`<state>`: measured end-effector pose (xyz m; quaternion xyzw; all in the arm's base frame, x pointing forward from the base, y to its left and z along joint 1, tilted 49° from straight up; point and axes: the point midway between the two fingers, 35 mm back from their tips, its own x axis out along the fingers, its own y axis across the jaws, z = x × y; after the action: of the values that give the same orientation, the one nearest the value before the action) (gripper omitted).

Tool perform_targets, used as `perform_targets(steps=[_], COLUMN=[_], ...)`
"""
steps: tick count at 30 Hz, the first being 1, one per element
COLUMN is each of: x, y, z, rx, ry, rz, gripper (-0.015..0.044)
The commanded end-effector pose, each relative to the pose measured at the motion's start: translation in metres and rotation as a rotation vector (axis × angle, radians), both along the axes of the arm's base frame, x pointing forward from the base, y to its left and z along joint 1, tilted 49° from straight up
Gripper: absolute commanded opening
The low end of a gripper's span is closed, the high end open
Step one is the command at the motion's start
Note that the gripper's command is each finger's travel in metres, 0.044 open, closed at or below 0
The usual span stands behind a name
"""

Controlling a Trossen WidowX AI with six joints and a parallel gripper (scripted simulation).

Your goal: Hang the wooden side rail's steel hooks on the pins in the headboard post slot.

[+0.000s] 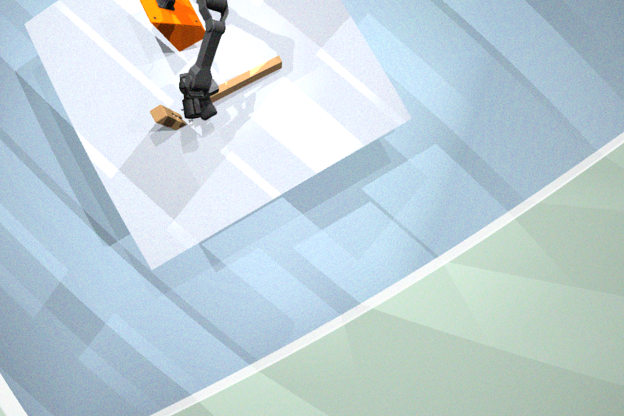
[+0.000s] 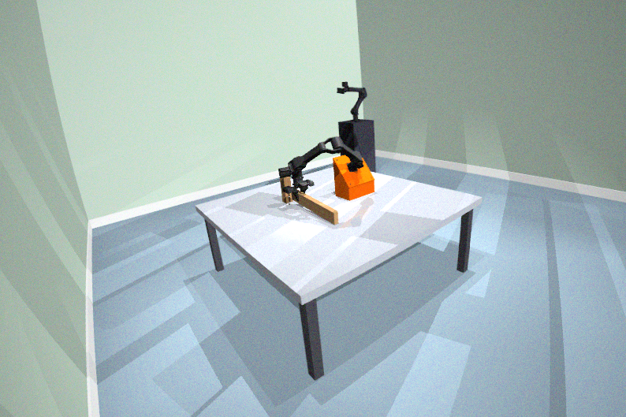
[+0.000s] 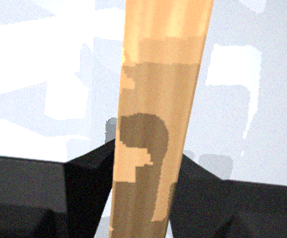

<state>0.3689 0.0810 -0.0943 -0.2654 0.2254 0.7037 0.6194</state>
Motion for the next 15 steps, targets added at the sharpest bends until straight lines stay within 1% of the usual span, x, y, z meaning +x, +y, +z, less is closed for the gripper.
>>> perform_targets(steps=[1,15], x=[0.0056,0.0073], y=[-0.0077,-0.0084], z=[0.0018,0.0007], rx=[-0.001,-0.001], ry=[-0.009,-0.009], rz=[-0.020,-0.020], gripper=[0.0000,0.0000])
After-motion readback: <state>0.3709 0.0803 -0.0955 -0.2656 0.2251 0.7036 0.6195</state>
